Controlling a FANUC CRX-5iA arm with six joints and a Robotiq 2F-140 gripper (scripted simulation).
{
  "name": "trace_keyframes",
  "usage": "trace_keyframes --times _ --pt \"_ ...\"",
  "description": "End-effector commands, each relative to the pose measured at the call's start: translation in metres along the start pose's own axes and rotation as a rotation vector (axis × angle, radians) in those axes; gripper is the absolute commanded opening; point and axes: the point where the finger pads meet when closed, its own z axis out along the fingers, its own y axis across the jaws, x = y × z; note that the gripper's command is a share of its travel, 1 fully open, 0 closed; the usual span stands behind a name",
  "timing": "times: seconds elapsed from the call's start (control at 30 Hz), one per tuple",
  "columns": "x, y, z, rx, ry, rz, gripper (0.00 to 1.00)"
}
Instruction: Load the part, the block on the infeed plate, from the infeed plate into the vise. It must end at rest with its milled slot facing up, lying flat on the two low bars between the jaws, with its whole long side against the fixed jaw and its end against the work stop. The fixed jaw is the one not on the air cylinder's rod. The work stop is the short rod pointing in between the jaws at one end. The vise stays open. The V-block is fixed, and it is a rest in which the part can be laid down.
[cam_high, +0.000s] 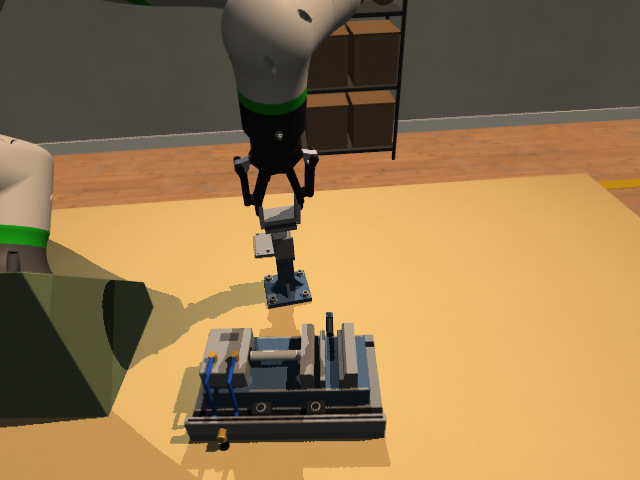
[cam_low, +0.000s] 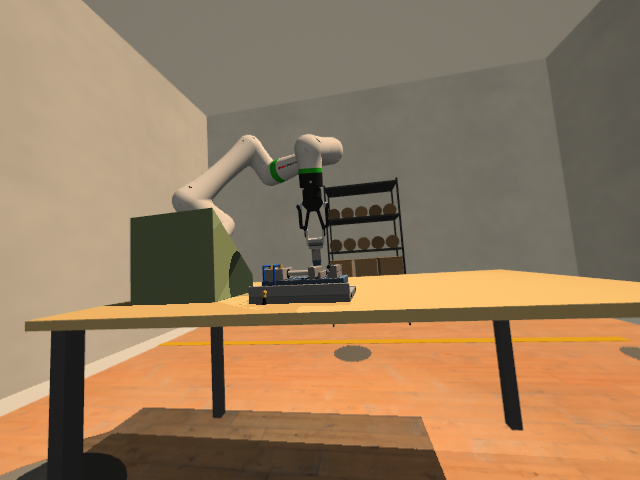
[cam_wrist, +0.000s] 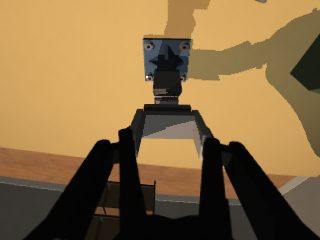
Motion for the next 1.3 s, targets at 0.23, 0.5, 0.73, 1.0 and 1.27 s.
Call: trace_keyframes --times 0.23,0.5,0.73,1.0,1.27 --pt "-0.0027 0.0 0.0002 0.0 0.106 0.001 0.0" --pt "-0.0048 0.0 0.0005 0.0 0.189 0.001 0.0" --pt "-0.0059 0.0 0.0007 0.0 0.233 0.001 0.0" --pt "-0.0073 0.0 0.0011 0.0 0.289 0.001 0.0" --pt "-0.0079 0.0 0.0013 0.0 0.318 0.001 0.0"
